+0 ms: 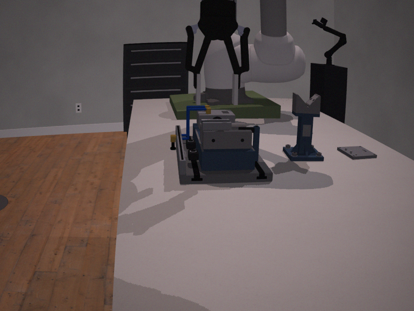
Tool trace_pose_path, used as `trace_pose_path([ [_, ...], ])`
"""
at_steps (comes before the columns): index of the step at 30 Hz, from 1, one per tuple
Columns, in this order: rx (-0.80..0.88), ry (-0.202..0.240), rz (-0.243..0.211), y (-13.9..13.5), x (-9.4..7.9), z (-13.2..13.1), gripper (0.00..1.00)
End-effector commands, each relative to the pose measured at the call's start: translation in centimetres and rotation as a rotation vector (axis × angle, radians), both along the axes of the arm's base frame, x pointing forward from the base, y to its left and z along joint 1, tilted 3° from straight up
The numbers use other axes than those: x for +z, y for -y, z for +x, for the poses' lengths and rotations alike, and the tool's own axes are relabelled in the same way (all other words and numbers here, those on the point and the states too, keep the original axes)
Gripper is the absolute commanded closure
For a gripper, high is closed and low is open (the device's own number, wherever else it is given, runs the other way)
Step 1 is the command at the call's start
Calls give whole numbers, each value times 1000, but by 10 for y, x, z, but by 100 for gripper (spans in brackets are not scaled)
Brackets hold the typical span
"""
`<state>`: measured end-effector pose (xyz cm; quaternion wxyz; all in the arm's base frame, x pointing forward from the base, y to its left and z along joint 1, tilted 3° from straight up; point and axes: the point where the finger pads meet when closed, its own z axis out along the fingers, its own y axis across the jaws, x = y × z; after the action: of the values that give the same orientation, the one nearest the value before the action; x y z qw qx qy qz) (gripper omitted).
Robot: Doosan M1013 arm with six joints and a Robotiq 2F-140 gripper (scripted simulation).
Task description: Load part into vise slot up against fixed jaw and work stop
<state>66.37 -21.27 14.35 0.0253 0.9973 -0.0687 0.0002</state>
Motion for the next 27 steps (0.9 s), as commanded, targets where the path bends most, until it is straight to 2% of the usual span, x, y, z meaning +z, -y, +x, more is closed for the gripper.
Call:
trace_pose_path([
  [1, 0, 0, 0, 0, 4, 0, 53],
  [9, 0, 0, 0, -1, 20, 0, 53],
  [19, 0, 0, 0, -1, 23, 0, 53],
  [20, 0, 0, 0, -1, 23, 0, 100],
  [27, 0, 0, 0, -1, 23, 0, 100],
])
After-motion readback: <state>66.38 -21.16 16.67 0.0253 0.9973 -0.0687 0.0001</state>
